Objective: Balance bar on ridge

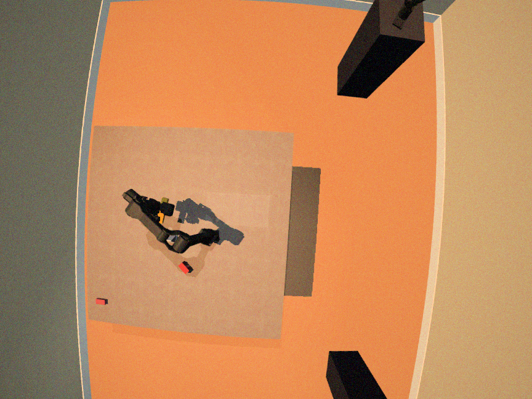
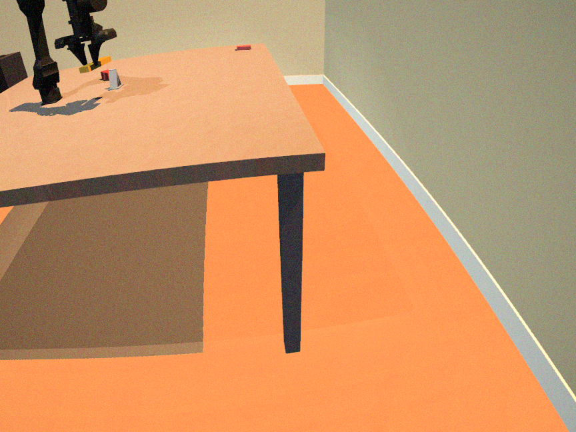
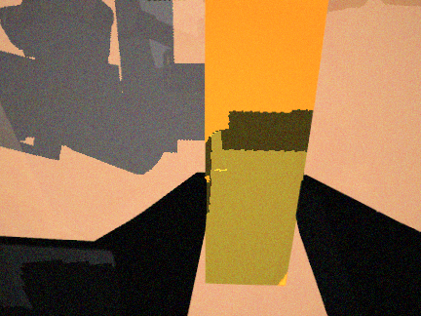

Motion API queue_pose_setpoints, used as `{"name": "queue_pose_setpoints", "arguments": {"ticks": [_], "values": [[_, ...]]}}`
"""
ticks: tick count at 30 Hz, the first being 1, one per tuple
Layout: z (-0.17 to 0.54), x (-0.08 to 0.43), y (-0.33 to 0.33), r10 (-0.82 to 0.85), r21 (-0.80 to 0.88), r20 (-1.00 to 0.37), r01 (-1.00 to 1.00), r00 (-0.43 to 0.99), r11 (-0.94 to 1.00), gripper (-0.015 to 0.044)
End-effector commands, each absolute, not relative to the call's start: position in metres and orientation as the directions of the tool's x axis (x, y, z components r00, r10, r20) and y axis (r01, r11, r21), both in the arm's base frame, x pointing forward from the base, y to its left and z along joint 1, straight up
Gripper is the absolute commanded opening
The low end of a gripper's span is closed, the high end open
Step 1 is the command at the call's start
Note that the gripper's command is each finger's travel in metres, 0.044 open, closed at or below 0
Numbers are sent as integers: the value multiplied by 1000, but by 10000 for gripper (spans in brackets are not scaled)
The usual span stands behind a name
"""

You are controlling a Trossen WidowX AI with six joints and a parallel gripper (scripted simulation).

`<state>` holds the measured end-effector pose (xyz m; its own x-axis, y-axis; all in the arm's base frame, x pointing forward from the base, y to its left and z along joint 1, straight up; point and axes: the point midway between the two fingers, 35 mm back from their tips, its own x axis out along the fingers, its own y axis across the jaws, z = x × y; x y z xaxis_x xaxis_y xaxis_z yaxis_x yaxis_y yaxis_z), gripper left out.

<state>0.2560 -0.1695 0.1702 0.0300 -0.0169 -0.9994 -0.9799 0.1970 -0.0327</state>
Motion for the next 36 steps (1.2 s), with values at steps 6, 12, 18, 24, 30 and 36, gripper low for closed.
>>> {"name": "queue_pose_setpoints", "arguments": {"ticks": [6, 12, 18, 24, 30, 36], "values": [[170, 261, -134, -12, -26, -1000, -983, 24, 182, 0], [170, 264, -110, -10, -26, -1000, -985, 25, 169, 0], [170, 265, -87, -8, -26, -1000, -988, 25, 155, 0], [170, 264, -63, -6, -25, -1000, -990, 25, 141, 0], [170, 260, -40, -4, -25, -1000, -992, 24, 127, 0], [169, 255, -17, -2, -24, -1000, -993, 24, 112, 0]]}}
